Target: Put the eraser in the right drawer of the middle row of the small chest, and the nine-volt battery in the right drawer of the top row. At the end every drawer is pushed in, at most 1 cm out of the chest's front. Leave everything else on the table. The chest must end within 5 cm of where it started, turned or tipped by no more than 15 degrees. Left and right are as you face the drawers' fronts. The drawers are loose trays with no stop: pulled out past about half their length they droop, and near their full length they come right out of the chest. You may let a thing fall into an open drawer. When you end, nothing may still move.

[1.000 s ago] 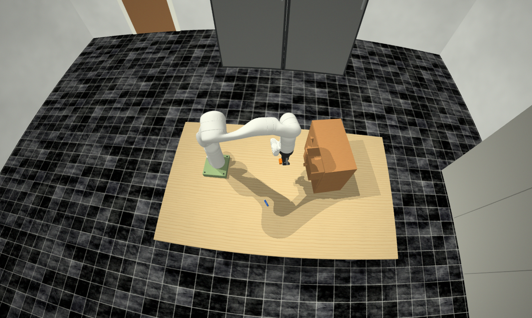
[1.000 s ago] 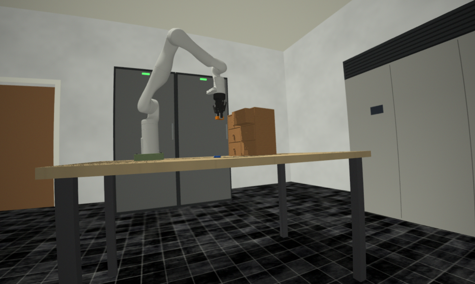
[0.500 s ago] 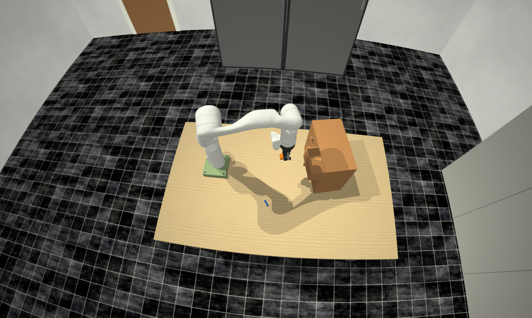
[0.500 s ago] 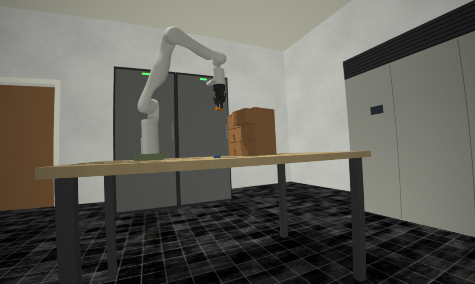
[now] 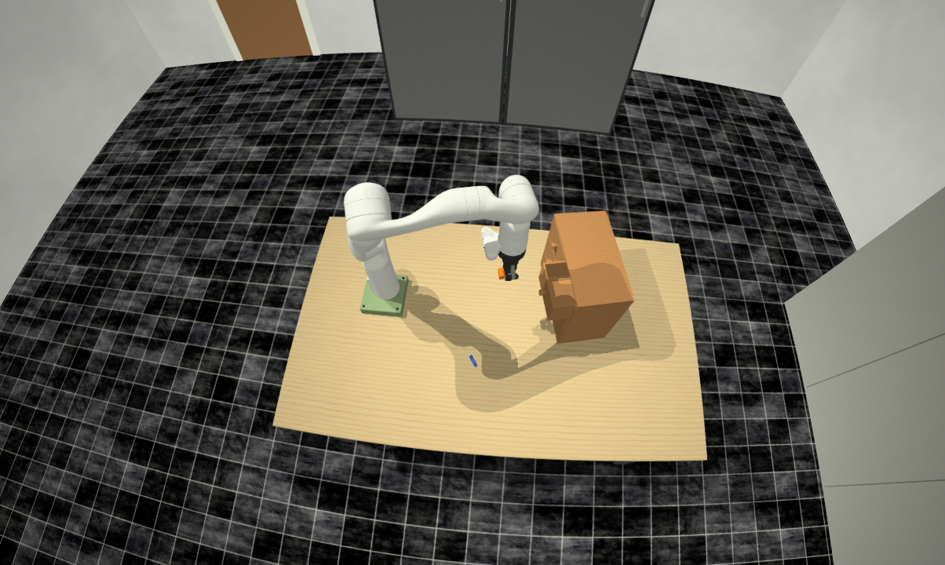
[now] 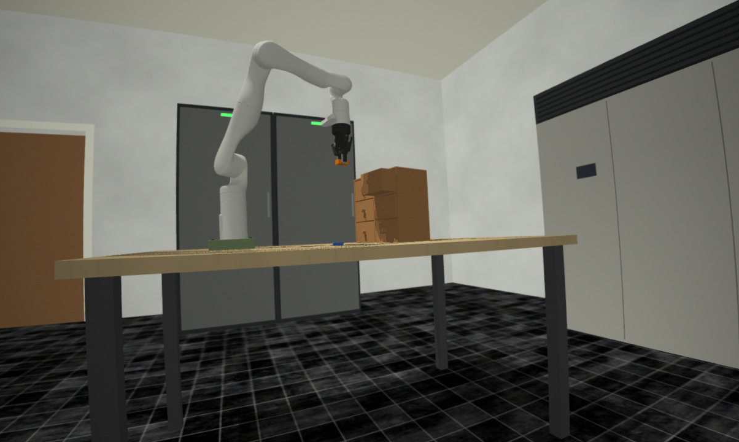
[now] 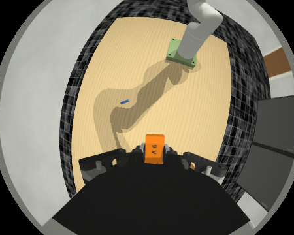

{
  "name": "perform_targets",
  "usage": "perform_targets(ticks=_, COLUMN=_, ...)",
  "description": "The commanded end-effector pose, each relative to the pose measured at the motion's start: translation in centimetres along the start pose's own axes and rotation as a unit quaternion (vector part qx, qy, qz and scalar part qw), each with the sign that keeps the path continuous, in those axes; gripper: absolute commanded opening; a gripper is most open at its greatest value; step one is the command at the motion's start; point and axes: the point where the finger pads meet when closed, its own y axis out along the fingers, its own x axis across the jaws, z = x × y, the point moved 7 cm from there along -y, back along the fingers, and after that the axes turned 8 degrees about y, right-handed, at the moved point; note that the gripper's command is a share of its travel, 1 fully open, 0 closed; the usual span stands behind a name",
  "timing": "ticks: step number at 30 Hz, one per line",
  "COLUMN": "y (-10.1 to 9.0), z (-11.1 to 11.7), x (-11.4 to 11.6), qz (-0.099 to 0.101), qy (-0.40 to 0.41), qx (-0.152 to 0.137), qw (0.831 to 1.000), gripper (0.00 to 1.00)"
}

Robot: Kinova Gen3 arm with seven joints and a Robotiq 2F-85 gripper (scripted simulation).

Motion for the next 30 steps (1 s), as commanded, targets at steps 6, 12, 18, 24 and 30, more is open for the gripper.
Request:
perform_targets(ticks=6, y=-0.42, z=-0.04, x=0.0, qz=0.001, qy=0.0, qx=-0.002, qw=1.0, gripper=0.23)
perform_targets(ticks=12, y=-0.43, z=-0.03, x=0.0, qz=0.001, qy=0.0, qx=-0.002, qw=1.0, gripper=0.23)
perform_targets(ticks=18, y=-0.43, z=-0.02, x=0.0, qz=0.001, qy=0.0, qx=-0.002, qw=1.0, gripper=0.23)
perform_targets(ticks=24, y=-0.43, z=0.04, x=-0.01, qz=0.0, qy=0.0, qx=-0.007, qw=1.0, gripper=0.23)
perform_targets(ticks=30, y=-0.42, z=0.2, x=-0.03, qz=-0.003, qy=0.0, qx=-0.017, qw=1.0, gripper=0.23)
